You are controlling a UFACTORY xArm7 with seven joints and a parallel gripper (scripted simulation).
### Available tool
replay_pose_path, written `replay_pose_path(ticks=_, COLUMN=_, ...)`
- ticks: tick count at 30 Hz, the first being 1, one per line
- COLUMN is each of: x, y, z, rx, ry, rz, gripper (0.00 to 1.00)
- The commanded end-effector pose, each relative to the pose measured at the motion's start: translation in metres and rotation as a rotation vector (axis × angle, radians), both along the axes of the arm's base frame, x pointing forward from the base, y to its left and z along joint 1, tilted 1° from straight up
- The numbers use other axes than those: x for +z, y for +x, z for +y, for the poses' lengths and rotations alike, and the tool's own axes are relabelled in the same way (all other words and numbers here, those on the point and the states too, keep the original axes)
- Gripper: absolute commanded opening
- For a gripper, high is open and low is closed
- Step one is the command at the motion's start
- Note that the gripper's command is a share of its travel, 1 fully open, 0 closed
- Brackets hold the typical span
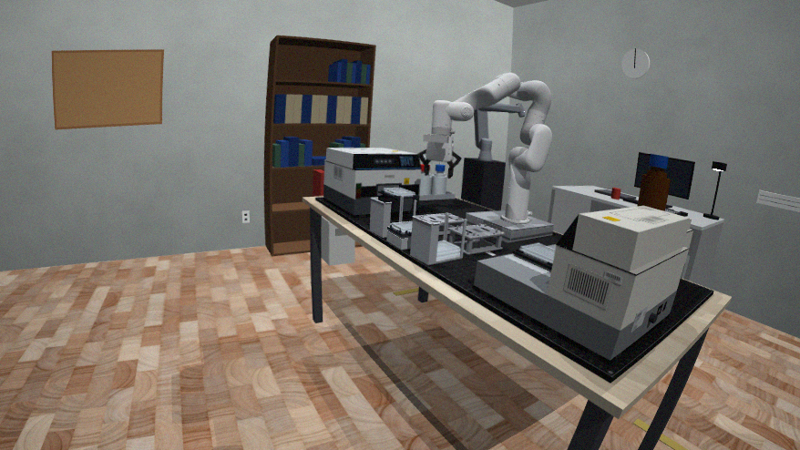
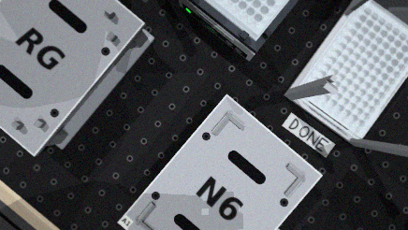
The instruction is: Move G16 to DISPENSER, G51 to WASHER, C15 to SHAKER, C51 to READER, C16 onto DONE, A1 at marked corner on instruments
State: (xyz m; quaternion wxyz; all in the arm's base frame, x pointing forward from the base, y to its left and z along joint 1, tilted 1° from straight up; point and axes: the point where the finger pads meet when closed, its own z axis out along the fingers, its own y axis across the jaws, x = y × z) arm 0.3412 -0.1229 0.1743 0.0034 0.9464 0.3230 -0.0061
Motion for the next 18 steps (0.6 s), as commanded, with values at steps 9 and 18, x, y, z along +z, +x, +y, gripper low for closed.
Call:
replay_pose_path(ticks=9, x=0.002, y=0.012, z=-0.031, rx=0.232, ry=0.004, rz=-0.002, gripper=1.0)
replay_pose_path(ticks=18, x=0.002, y=0.02, z=-0.055, rx=0.272, ry=0.004, rz=-0.001, gripper=1.0)
